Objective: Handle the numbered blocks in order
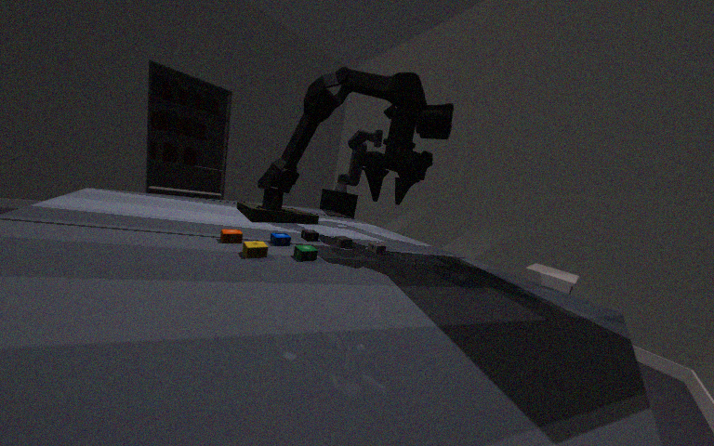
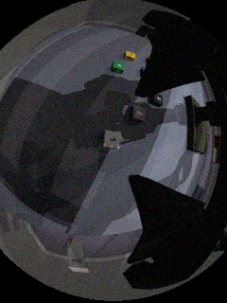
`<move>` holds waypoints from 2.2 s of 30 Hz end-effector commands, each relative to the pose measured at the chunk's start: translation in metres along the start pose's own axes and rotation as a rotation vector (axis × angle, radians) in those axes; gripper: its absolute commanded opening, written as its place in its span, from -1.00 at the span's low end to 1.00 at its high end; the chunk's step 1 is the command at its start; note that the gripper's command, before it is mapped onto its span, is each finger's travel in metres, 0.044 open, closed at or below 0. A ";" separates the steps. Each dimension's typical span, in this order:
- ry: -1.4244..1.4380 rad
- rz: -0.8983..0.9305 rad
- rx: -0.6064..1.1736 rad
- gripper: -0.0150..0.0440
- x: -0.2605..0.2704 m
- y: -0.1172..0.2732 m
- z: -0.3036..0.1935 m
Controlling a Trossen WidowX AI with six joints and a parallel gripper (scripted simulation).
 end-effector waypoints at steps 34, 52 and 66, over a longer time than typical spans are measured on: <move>-0.024 -0.013 -0.001 0.86 -0.205 0.001 -0.016; -0.024 -0.018 0.001 0.86 -0.274 0.002 -0.041; -0.024 -0.019 0.004 0.86 -0.287 0.005 -0.090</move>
Point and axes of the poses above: the point midway between the two fingers, 35 mm back from their tips, its own y axis back along the fingers, its own x axis across the jaws, z = x × y, the point moved 3 cm from there along y, back along the fingers, and after that the axes turned 2 degrees about y, right-handed, at the moved point
